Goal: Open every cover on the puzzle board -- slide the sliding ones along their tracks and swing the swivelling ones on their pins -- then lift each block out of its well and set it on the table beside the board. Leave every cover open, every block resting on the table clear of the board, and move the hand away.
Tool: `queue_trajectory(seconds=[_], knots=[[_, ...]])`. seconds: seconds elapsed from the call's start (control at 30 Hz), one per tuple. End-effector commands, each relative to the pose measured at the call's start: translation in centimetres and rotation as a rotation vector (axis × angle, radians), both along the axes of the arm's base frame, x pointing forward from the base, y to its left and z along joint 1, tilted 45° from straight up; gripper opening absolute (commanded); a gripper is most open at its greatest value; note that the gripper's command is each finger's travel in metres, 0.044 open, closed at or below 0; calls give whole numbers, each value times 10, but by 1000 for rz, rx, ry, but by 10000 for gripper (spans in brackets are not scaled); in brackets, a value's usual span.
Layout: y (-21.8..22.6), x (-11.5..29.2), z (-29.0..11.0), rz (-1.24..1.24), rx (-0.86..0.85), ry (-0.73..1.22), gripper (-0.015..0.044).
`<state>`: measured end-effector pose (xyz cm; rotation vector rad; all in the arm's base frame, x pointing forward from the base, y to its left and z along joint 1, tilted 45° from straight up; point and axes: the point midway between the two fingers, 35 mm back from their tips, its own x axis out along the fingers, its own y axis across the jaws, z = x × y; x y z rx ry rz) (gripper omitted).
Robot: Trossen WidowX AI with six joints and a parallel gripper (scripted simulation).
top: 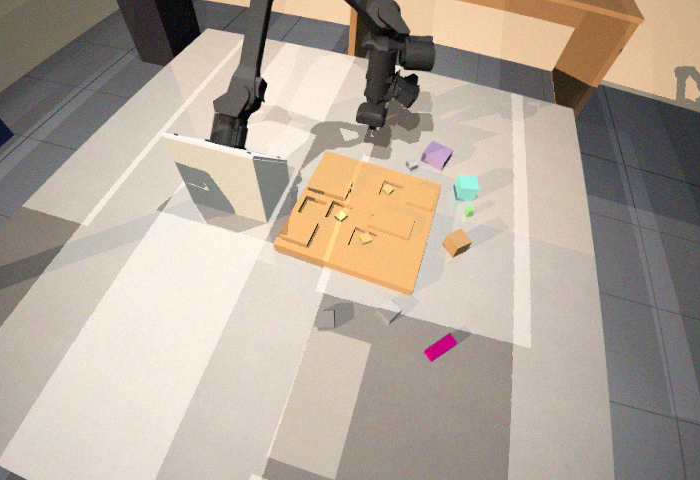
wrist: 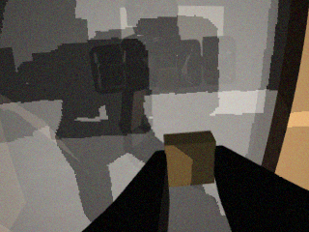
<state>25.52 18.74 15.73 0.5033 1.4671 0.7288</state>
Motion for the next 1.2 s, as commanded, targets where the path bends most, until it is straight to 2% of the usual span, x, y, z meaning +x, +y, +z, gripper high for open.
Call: queue_trajectory(seconds=[0.0, 1.17], knots=[[6, -1, -9, -1, -7, 9, 80], [47, -9, -47, -3, 3, 10, 80]])
